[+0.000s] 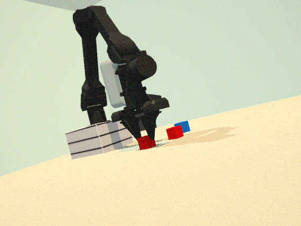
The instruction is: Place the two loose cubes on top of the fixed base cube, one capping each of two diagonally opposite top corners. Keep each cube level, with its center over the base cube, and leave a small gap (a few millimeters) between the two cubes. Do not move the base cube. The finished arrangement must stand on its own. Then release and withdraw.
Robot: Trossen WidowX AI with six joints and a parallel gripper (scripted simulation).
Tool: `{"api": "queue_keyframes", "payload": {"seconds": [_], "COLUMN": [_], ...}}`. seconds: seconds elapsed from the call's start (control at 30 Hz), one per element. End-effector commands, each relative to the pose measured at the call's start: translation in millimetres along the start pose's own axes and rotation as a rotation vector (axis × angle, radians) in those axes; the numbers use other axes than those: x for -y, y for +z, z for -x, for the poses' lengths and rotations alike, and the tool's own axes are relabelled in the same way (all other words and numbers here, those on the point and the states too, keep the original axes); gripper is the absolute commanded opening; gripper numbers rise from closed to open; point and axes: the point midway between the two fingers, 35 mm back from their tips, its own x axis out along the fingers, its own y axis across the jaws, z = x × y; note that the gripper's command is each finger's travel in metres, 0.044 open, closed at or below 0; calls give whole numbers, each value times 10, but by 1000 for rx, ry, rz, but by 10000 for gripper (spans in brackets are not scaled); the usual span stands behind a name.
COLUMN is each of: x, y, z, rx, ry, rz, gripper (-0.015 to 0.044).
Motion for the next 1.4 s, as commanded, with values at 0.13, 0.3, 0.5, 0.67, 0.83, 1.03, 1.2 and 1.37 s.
{"api": "queue_keyframes", "payload": {"seconds": [0.13, 0.3, 0.5, 0.67, 0.83, 1.03, 1.2, 1.37], "x": [-17, 15, 54, 64, 71, 75, 75, 71], "y": [9, -6, -21, -22, -23, -22, -21, -19], "z": [-39, -5, 98, 187, 276, 384, 475, 567], "rx": [5, -10, -21, -19, -17, -14, -12, -9], "ry": [6, -14, -29, -26, -24, -20, -17, -14], "rz": [-6, -14, -20, -19, -17, -16, -14, -13], "gripper": [105, 105, 105, 105, 105, 105, 105, 105]}}
